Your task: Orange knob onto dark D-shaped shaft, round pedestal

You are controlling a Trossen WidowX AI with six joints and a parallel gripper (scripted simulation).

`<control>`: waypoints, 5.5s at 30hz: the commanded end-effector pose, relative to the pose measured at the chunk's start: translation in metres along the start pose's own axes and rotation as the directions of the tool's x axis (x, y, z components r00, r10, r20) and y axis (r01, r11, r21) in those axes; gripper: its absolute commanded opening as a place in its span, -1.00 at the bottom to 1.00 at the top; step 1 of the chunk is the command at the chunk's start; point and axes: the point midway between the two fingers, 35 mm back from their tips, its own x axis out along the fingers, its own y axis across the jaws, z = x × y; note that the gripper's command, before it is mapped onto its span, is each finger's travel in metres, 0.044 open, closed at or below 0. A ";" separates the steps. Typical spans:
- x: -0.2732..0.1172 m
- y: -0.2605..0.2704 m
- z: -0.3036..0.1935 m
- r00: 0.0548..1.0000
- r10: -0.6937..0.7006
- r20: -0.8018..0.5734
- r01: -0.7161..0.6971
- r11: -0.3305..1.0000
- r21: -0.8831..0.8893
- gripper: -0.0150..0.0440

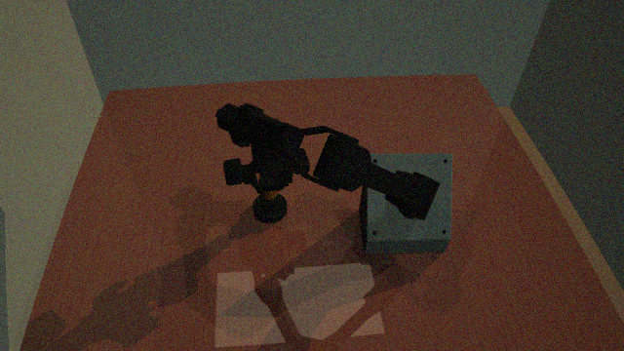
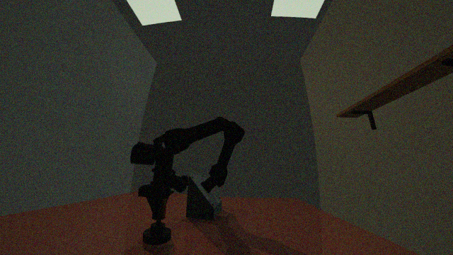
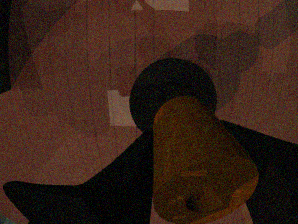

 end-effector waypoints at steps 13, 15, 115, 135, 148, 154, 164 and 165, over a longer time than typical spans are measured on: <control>0.003 -0.001 0.000 1.000 -0.002 0.001 0.002 0.999 -0.051 -0.49; 0.003 -0.001 0.000 1.000 -0.002 0.001 0.002 0.999 -0.051 -0.49; 0.002 0.001 -0.001 1.000 -0.002 0.001 0.002 0.892 -0.452 -0.49; 0.001 -0.001 -0.002 1.000 -0.002 0.001 0.002 0.778 -0.628 -0.49; 0.003 0.000 -0.001 1.000 -0.002 0.001 0.002 0.778 -0.628 -0.49; 0.003 0.000 -0.001 1.000 -0.002 0.001 0.002 0.778 -0.628 -0.49; -0.001 -0.001 -0.001 1.000 -0.002 0.001 0.002 0.855 -0.518 -0.49; -0.001 -0.001 -0.001 1.000 -0.002 0.001 0.002 0.881 -0.474 -0.49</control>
